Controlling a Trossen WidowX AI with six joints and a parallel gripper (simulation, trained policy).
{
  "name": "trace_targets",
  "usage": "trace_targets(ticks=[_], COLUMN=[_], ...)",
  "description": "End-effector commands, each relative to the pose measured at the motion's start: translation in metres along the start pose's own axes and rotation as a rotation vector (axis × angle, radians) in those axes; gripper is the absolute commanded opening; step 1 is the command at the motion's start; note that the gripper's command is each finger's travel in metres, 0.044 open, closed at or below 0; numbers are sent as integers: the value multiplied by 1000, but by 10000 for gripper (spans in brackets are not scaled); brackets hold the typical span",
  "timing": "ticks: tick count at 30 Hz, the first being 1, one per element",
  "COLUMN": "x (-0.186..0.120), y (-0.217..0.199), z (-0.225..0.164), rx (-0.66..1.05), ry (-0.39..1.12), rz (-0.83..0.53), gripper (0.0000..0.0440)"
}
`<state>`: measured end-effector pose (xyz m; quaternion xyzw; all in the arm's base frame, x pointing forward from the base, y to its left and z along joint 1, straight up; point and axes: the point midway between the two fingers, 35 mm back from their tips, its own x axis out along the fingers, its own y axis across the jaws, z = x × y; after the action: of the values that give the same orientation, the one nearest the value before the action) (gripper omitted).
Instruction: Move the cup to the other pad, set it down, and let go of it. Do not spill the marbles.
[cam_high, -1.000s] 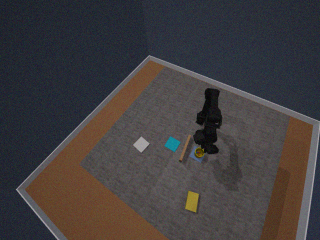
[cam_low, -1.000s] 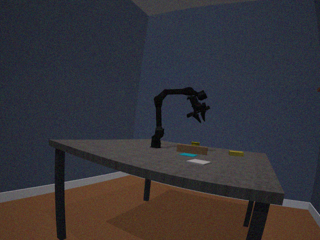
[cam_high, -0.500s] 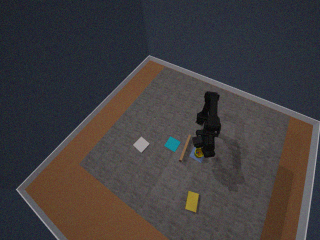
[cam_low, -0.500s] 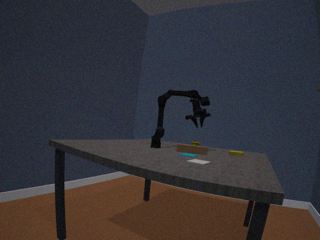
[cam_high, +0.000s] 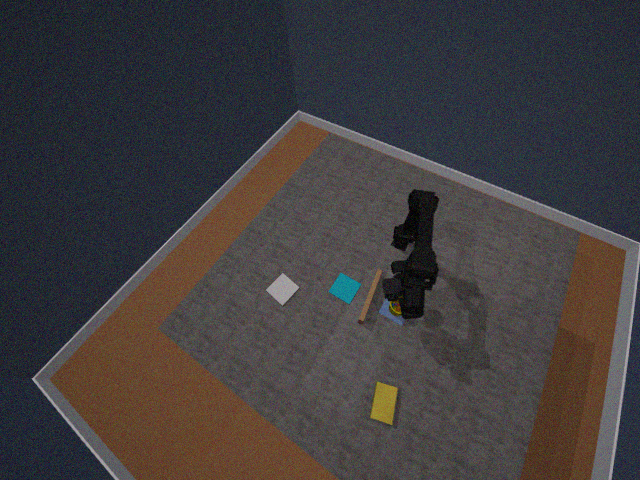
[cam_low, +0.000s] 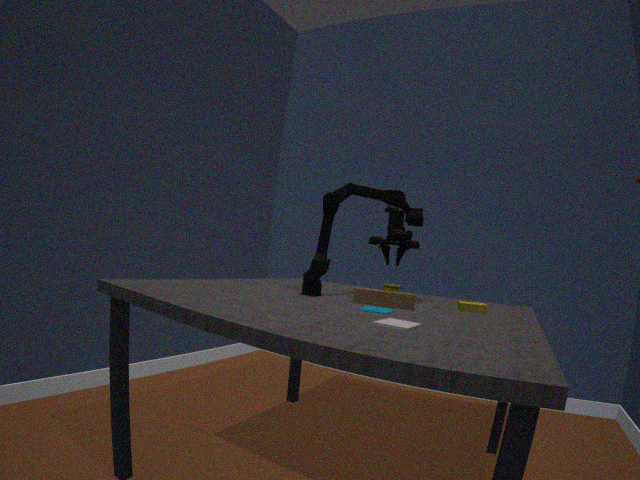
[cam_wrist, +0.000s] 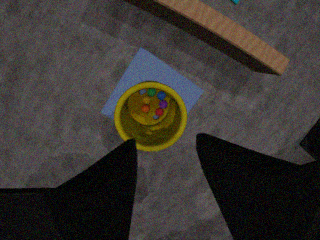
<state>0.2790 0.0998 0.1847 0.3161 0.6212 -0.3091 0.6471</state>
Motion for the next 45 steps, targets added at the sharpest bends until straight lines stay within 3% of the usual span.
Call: trace_targets(ticks=[1, 34, 35, 42, 45], x=[10, 114, 117, 124, 119], y=[-4, -24, -24, -26, -27], z=[0, -7, -7, -4, -3], rx=[12, -27, -35, -80, -80], ry=[-2, 11, 13, 4, 2], rz=[-40, -226, -226, -219, -210], gripper=[170, 201, 197, 31, 14])
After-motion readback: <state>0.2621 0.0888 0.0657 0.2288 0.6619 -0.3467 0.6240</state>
